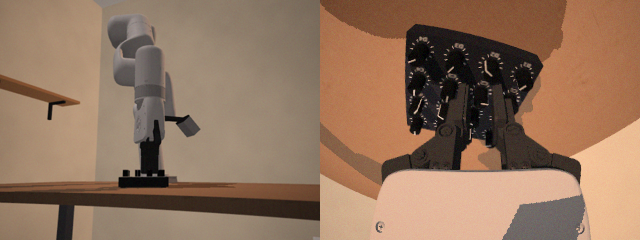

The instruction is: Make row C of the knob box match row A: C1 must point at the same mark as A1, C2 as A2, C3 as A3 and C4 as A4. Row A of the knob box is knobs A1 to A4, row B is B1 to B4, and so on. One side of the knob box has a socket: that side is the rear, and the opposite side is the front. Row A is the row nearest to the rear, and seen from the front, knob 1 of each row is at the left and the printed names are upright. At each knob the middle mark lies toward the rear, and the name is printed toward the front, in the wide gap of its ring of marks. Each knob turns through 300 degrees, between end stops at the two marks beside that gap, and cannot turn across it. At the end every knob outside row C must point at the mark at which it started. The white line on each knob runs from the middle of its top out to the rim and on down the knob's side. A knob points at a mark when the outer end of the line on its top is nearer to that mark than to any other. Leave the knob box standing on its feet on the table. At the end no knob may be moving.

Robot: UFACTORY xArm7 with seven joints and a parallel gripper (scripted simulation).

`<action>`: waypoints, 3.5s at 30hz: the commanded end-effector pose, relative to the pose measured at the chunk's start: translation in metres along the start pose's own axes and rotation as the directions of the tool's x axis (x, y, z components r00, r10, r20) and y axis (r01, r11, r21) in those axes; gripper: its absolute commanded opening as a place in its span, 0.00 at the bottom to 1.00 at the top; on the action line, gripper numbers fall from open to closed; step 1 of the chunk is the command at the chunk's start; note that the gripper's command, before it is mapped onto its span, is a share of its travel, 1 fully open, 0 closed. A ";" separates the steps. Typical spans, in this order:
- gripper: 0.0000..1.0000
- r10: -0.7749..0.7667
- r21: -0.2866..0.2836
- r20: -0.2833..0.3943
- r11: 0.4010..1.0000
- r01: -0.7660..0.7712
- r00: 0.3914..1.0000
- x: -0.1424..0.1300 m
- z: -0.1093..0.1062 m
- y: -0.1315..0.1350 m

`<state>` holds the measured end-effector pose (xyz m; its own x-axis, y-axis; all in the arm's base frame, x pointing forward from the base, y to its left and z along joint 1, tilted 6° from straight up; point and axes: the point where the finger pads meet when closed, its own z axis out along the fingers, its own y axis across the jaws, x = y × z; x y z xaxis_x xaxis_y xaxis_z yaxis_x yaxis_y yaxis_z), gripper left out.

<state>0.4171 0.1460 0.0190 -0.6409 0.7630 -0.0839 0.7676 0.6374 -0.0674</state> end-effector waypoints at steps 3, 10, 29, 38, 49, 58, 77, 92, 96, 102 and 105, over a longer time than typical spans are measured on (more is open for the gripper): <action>0.08 0.000 -0.004 0.001 1.000 0.000 1.000 0.000 -0.002 0.002; 0.08 0.000 -0.004 0.001 1.000 0.000 1.000 0.000 -0.002 0.002; 0.08 0.000 -0.004 0.001 1.000 0.000 1.000 0.000 -0.002 0.002; 0.08 -0.006 -0.004 0.001 1.000 0.006 1.000 0.000 -0.002 0.002; 0.08 -0.075 -0.004 0.002 0.997 0.075 0.997 0.000 -0.002 0.002; 0.08 -0.238 -0.004 0.002 0.971 0.238 0.971 0.000 -0.001 0.002; 0.08 -0.629 -0.002 0.004 0.777 0.629 0.777 0.000 -0.001 0.002; 0.08 -0.794 -0.001 0.004 0.608 0.794 0.608 0.000 -0.001 0.001; 0.08 -0.814 -0.001 0.004 0.581 0.814 0.581 0.000 -0.001 0.001; 0.08 -0.823 -0.001 0.004 0.569 0.823 0.569 0.000 -0.001 0.001; 0.08 -0.824 -0.001 0.004 0.566 0.824 0.566 0.000 -0.001 0.001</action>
<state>0.4171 0.1460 0.0190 -0.9963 -0.0855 0.0068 -0.0857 0.9904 -0.1081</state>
